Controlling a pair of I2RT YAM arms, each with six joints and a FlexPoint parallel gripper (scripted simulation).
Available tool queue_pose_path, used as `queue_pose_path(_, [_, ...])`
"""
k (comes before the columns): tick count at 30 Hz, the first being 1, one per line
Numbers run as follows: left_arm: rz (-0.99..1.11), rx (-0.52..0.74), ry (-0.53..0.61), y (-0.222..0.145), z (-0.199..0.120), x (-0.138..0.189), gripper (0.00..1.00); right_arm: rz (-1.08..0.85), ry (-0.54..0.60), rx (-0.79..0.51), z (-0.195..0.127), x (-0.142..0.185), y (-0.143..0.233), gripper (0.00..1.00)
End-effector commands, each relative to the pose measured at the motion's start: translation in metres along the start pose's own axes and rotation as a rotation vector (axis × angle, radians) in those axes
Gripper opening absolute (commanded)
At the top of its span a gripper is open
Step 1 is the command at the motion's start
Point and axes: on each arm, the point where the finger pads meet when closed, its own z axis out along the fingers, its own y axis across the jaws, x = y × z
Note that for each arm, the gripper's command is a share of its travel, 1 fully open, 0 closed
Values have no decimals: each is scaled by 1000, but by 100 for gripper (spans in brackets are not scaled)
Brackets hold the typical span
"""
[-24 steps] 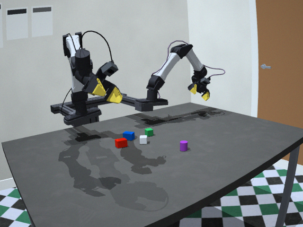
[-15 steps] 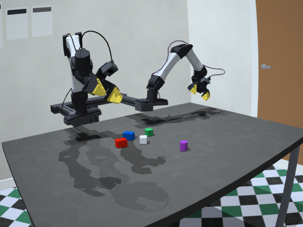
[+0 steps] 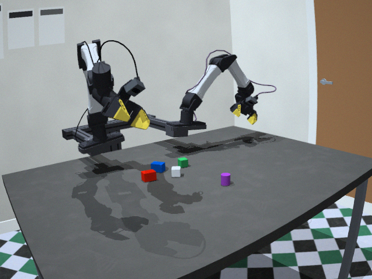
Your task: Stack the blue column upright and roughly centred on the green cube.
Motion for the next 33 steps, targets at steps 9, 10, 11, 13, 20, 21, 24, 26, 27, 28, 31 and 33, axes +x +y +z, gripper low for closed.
queue_pose_path(9, [262, 9, 141, -36, 23, 5, 100, 23, 154, -110, -57, 9, 75, 100])
queue_pose_path(10, [262, 9, 141, -36, 23, 5, 100, 23, 154, -110, -57, 9, 75, 100])
queue_pose_path(11, [294, 17, 161, -42, 28, 7, 100, 33, 184, -131, -66, 13, 90, 100])
queue_pose_path(13, [359, 35, 202, -58, 41, 10, 100, 48, 248, -175, -87, 20, 121, 100])
queue_pose_path(20, [525, 102, 325, -117, 86, 17, 100, 88, 410, -288, -153, 34, 216, 100])
queue_pose_path(21, [550, 112, 344, -127, 93, 18, 100, 92, 429, -302, -162, 35, 229, 100])
queue_pose_path(24, [621, 142, 396, -155, 114, 22, 100, 97, 469, -343, -186, 37, 265, 100])
queue_pose_path(26, [643, 151, 413, -163, 120, 23, 100, 97, 477, -356, -193, 37, 276, 100])
queue_pose_path(27, [643, 151, 413, -163, 120, 23, 100, 97, 477, -356, -193, 37, 276, 100])
queue_pose_path(28, [665, 159, 429, -171, 126, 24, 100, 98, 472, -364, -198, 32, 283, 100])
queue_pose_path(31, [729, 181, 474, -193, 142, 27, 100, 94, 499, -407, -215, 35, 312, 100])
queue_pose_path(33, [771, 193, 501, -207, 152, 29, 100, 88, 513, -433, -223, 35, 328, 100])
